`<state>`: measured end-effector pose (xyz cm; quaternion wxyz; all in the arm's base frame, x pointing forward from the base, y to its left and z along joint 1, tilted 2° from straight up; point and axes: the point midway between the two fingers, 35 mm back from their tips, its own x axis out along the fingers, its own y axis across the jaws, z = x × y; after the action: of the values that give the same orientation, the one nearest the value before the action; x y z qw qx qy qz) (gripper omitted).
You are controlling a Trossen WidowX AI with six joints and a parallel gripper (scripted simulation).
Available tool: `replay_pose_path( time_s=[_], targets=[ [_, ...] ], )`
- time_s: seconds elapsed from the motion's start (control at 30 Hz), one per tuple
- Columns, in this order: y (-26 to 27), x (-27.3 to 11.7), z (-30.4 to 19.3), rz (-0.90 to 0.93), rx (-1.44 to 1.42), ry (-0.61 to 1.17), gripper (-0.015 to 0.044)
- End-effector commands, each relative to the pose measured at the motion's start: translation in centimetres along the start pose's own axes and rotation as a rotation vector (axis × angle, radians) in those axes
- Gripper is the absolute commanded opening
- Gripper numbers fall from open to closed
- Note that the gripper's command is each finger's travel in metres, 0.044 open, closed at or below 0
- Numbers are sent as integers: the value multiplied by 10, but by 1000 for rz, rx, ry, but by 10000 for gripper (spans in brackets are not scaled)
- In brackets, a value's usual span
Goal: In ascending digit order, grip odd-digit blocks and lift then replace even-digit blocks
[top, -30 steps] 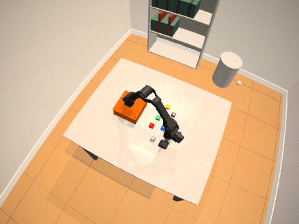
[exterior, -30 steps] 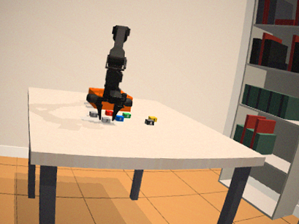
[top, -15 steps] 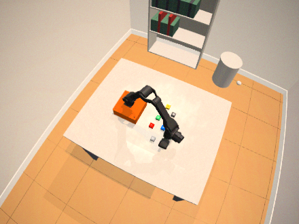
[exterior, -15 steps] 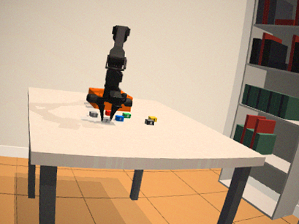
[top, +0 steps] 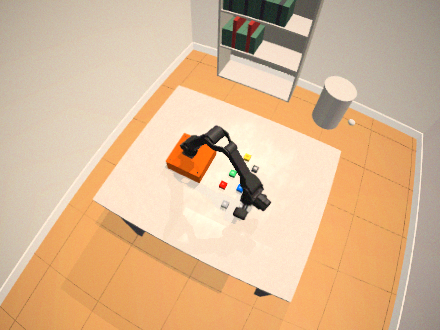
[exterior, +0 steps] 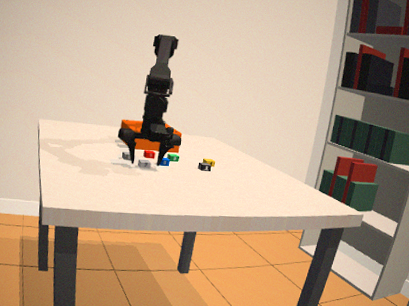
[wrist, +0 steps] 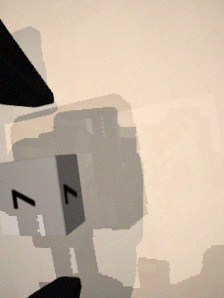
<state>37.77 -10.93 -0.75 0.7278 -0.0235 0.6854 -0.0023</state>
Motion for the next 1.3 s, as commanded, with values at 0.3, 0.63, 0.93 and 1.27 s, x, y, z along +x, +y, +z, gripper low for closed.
replay_pose_path(
  time_s=[0.3, 0.63, 0.93, 1.27],
  targets=[
    [-1, -49, 2, 0, -6, 0, 348],
    [0, -117, 0, 0, -6, 0, 120],
    [-1, -117, -1, 0, -6, 0, 120],
    [-40, -116, -88, -4, -6, 8, 120]
  ],
)
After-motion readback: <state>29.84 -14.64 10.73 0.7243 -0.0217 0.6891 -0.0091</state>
